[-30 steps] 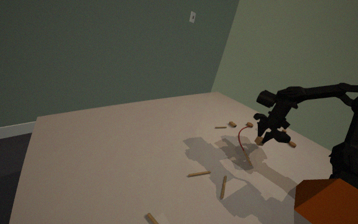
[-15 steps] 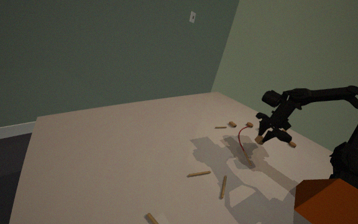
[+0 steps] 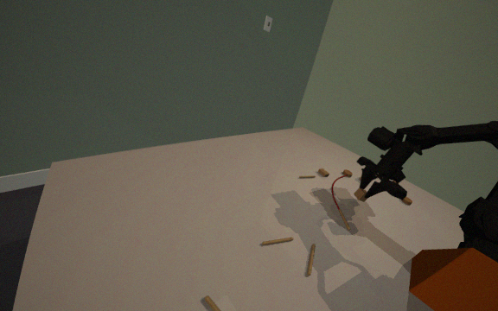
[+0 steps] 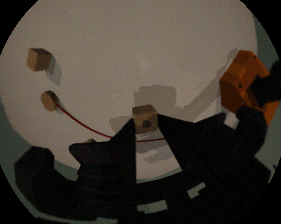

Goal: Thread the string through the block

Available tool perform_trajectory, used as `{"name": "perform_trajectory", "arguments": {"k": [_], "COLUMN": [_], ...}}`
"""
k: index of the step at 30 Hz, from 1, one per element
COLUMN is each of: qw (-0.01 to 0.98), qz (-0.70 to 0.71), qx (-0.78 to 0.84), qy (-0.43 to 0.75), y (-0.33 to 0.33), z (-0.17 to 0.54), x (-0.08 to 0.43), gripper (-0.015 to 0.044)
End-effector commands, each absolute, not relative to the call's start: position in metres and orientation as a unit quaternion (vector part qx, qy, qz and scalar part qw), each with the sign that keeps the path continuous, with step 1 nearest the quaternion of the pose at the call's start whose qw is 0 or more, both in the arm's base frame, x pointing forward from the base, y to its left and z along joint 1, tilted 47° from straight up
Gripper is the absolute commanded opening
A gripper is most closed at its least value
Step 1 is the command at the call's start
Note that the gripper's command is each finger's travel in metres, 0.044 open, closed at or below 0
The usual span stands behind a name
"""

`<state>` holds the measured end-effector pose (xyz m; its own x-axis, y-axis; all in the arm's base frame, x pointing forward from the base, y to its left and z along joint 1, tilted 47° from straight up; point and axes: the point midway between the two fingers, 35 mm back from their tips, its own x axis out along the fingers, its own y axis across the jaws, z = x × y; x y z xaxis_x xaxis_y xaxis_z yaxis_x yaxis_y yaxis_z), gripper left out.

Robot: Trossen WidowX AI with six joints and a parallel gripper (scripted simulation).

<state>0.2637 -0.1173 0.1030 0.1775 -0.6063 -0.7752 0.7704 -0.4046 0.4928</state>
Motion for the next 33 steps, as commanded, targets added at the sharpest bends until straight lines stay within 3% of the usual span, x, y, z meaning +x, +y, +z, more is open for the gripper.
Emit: {"name": "perform_trajectory", "arguments": {"k": [1, 33], "qw": [0.535, 0.505], "qz": [-0.624, -0.494], "qx": [0.562, 0.677], "qy": [0.094, 0.208], "y": [-0.121, -0.143], "z": [0.102, 0.105], "x": [0.259, 0.245], "gripper": [0.0000, 0.0000]}}
